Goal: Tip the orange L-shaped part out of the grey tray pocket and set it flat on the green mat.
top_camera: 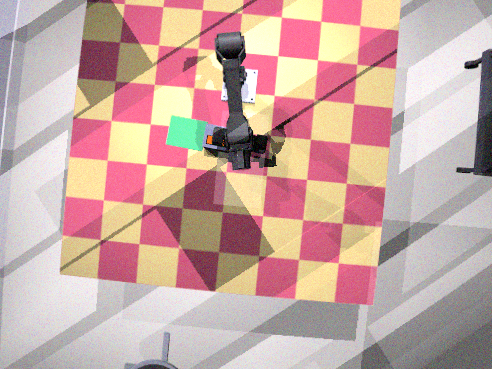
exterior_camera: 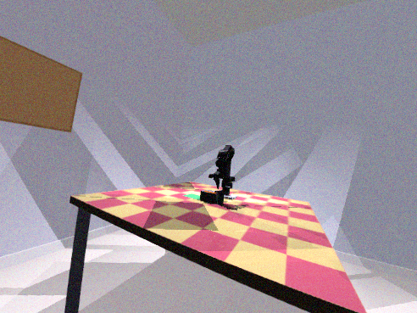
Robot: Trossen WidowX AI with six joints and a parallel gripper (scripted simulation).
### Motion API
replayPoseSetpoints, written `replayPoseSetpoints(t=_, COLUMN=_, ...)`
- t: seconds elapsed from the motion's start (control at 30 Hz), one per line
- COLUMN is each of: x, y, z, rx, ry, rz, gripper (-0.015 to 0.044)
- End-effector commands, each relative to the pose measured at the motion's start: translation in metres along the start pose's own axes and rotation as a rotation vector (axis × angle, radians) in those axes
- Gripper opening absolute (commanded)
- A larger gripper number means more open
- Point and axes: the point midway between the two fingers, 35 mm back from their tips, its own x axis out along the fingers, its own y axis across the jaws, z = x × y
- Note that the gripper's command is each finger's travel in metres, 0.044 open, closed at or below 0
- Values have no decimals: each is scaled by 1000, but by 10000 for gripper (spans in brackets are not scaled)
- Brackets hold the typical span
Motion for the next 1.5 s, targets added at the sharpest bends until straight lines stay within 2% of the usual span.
replayPoseSetpoints(t=0.0, x=23, y=-2, z=-3, rx=8, ry=8, rz=-6, gripper=180)
replayPoseSetpoints(t=0.93, x=59, y=-2, z=-3, rx=8, ry=8, rz=-6, gripper=180)
replayPoseSetpoints(t=1.47, x=57, y=-1, z=-3, rx=1, ry=4, rz=-1, gripper=180)
